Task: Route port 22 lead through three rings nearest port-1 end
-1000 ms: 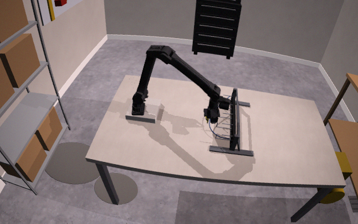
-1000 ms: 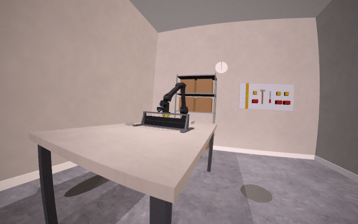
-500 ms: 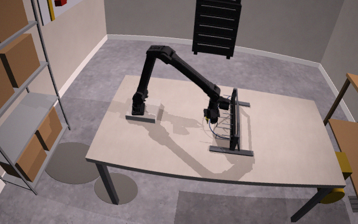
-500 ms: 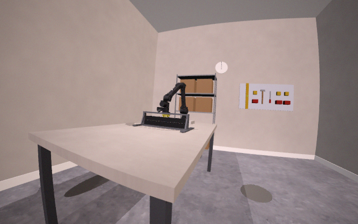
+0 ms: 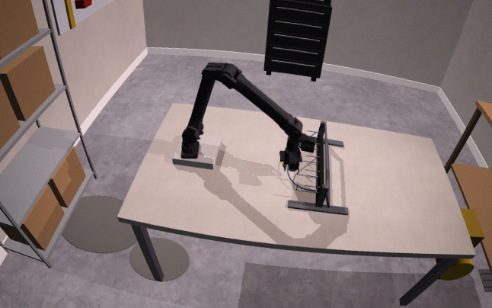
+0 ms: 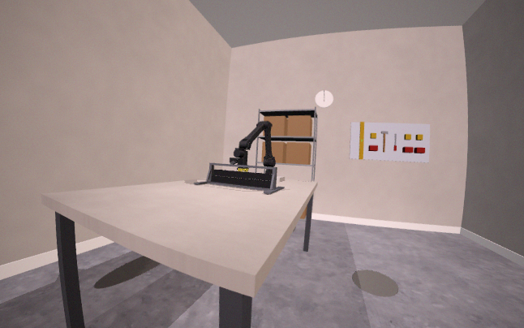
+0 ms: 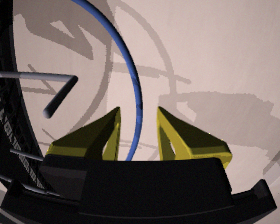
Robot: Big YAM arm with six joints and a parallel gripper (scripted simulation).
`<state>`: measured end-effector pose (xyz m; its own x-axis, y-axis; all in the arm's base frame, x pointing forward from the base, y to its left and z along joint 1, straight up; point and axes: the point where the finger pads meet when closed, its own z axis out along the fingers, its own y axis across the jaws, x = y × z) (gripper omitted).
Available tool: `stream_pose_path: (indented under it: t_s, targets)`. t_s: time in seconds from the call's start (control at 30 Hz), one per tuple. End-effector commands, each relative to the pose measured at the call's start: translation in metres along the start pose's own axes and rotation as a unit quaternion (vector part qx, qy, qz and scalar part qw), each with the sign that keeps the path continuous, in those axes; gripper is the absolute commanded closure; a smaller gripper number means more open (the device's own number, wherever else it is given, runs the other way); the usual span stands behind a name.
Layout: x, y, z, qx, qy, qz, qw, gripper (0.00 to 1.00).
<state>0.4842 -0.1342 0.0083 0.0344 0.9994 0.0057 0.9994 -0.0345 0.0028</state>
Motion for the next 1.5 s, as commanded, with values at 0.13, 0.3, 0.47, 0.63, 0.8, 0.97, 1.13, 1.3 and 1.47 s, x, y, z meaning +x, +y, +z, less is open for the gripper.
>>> stream_pose_path:
  t_s: [0.13, 0.3, 0.47, 0.63, 0.8, 0.97, 1.13, 1.3, 1.47]
  targets:
    - [0.0032, 0.0054, 0.0081, -0.004, -0.001, -0.005, 1.0, 0.68]
    - [0.0031, 0.0058, 0.0096, -0.004, -0.001, -0.005, 1.0, 0.68]
    - [0.003, 0.0067, 0.0114, -0.005, -0.001, -0.005, 1.0, 0.68]
    - [0.0031, 0.0061, 0.0134, -0.005, -0.001, -0.005, 1.0, 0.68]
    - [0.0028, 0.0077, 0.013, -0.006, -0.001, -0.005, 1.0, 0.68]
    - [0.0032, 0.0058, 0.0138, -0.003, -0.001, -0.005, 1.0, 0.68]
    - [0.0032, 0.0058, 0.0139, -0.003, -0.001, -0.005, 1.0, 0.68]
    - [0.0032, 0.0058, 0.0139, -0.003, -0.001, -0.005, 1.0, 0.68]
    - [0.0032, 0.0058, 0.0139, -0.003, -0.001, -0.005, 1.0, 0.68]
